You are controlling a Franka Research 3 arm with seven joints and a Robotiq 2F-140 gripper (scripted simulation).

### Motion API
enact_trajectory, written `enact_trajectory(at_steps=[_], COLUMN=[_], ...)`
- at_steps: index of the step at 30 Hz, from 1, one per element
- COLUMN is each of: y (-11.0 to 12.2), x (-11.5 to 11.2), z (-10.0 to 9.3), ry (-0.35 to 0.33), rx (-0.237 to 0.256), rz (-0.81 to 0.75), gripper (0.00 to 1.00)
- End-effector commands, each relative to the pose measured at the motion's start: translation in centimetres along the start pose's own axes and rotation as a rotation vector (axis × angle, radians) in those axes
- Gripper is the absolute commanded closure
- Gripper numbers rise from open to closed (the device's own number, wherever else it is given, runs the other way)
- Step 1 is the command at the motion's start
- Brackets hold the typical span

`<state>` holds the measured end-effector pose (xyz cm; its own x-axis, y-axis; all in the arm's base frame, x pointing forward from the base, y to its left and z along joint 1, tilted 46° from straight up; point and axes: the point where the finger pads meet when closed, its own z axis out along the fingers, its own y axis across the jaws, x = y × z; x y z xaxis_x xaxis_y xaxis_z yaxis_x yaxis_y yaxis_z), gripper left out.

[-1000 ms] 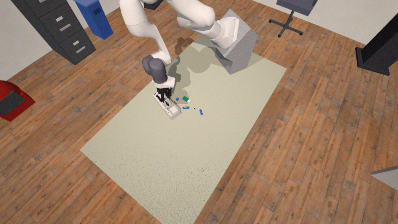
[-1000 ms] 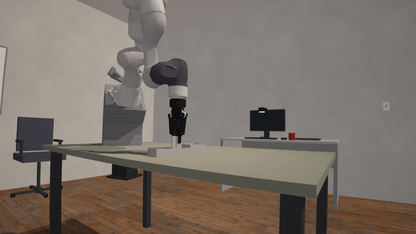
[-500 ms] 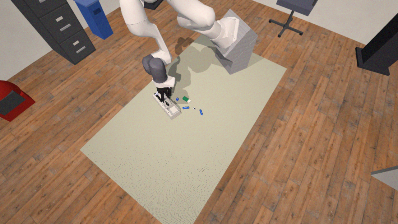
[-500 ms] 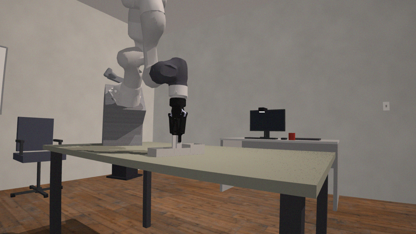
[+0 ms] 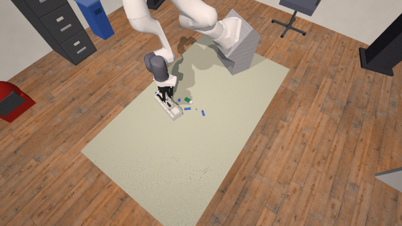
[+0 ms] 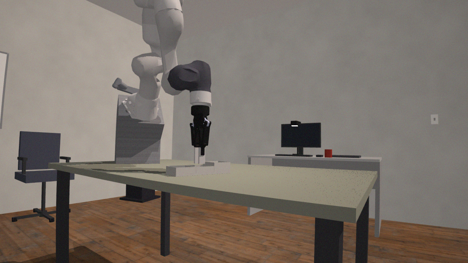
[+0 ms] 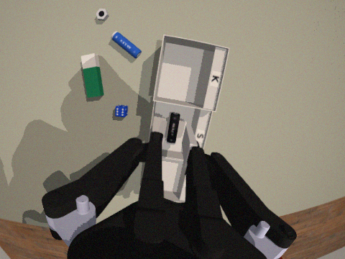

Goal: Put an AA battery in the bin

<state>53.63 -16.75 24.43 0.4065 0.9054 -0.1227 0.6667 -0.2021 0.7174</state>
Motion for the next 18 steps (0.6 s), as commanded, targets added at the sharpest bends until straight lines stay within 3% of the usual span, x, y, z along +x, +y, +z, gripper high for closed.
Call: enact_trajectory(at_steps=[1, 4, 9, 18], y=[0.0, 0.0, 0.0, 0.0], x=[-0.1, -0.1, -0.1, -0.1], z=[-0.3, -0.6, -2.9, -2.9], ry=[-0.007, -0.007, -0.007, -0.007], rx=[0.007, 0.007, 0.007, 0.007], rz=[-0.028, -0.028, -0.028, -0.028], gripper=[0.83, 0.83, 0.83, 0.83])
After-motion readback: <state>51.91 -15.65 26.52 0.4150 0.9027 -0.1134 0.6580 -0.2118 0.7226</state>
